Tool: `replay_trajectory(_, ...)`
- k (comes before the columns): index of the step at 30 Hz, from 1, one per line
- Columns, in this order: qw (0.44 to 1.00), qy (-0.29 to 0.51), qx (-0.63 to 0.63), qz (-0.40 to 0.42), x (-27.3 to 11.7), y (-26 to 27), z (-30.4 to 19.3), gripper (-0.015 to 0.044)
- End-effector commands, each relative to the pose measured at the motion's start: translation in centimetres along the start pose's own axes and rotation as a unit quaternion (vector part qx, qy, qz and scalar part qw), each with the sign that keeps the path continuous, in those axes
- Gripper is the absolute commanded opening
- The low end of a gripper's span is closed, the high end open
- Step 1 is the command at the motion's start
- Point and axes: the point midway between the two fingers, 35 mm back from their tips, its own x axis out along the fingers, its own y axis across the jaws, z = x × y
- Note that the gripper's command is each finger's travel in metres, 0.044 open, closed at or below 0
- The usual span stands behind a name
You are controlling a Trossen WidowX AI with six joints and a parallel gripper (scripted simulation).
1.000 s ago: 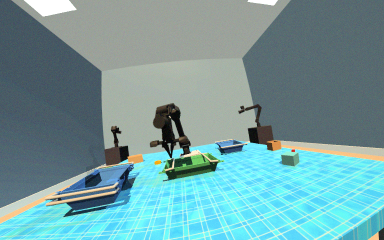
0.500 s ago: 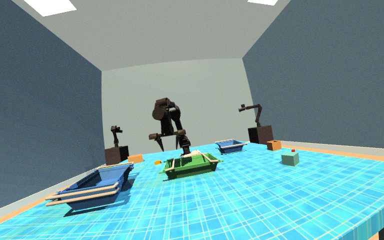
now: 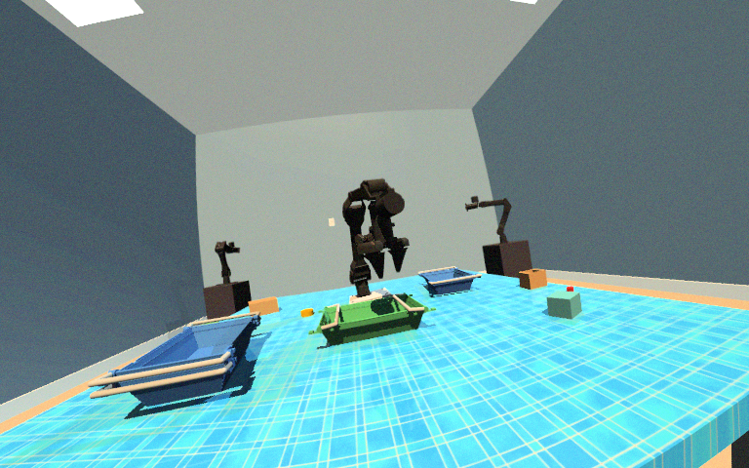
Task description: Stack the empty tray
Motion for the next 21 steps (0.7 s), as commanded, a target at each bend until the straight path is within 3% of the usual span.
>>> replay_trajectory(1,0.989,0.008,-0.145,-0.001,0.0,-5.6,-2.1,0.0440)
replay_trajectory(6,0.938,0.012,-0.346,-0.005,0.7,-13.9,-3.5,0.0440)
replay_trajectory(10,0.864,0.012,-0.502,-0.008,1.4,-20.8,-3.1,0.0440)
replay_trajectory(15,0.734,0.011,-0.679,-0.011,2.5,-28.9,-0.5,0.0440)
replay_trajectory(21,0.531,0.007,-0.847,-0.013,3.9,-36.8,5.0,0.0440)
